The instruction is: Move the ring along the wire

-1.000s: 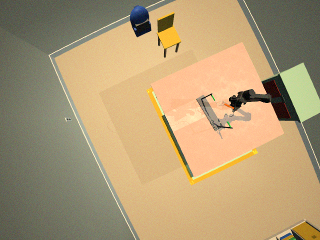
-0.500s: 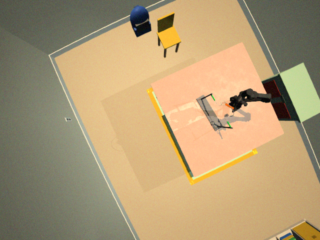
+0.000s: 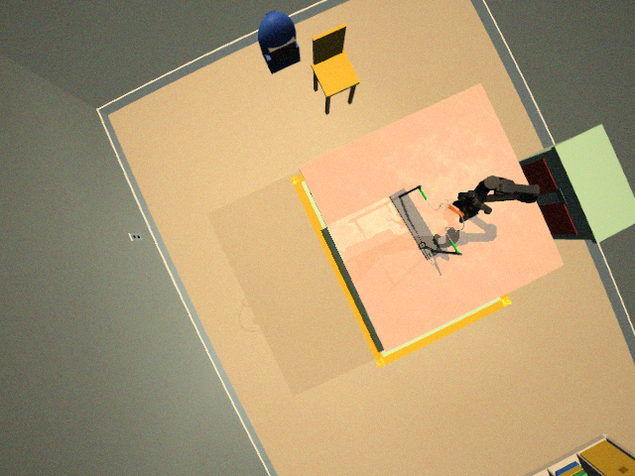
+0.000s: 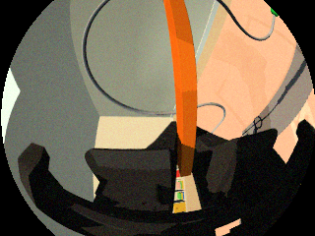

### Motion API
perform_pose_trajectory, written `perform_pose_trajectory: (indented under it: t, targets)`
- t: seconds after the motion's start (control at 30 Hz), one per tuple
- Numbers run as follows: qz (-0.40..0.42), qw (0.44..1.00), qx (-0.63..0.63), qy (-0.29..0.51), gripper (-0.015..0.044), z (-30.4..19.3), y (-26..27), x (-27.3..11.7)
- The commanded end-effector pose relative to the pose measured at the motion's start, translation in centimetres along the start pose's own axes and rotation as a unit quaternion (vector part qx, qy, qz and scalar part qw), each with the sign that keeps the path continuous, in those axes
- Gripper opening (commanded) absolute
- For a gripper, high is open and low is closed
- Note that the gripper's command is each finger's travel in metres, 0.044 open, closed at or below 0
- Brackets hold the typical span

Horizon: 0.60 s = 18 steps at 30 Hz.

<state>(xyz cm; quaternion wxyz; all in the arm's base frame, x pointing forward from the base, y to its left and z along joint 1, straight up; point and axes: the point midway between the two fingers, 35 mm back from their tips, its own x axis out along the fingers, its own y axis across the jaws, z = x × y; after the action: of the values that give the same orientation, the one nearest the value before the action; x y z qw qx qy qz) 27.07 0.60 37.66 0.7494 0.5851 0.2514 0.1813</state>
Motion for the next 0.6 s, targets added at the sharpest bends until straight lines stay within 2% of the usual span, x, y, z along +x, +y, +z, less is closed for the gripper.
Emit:
perform_pose_trajectory:
  t: [0.0,0.57]
  targets:
    - [-0.014,1.0,-0.022,-0.002,-0.015,0.08,-0.09,0.05]
    - [-0.081,0.989,-0.122,-0.011,-0.015,0.16,-0.84,0.04]
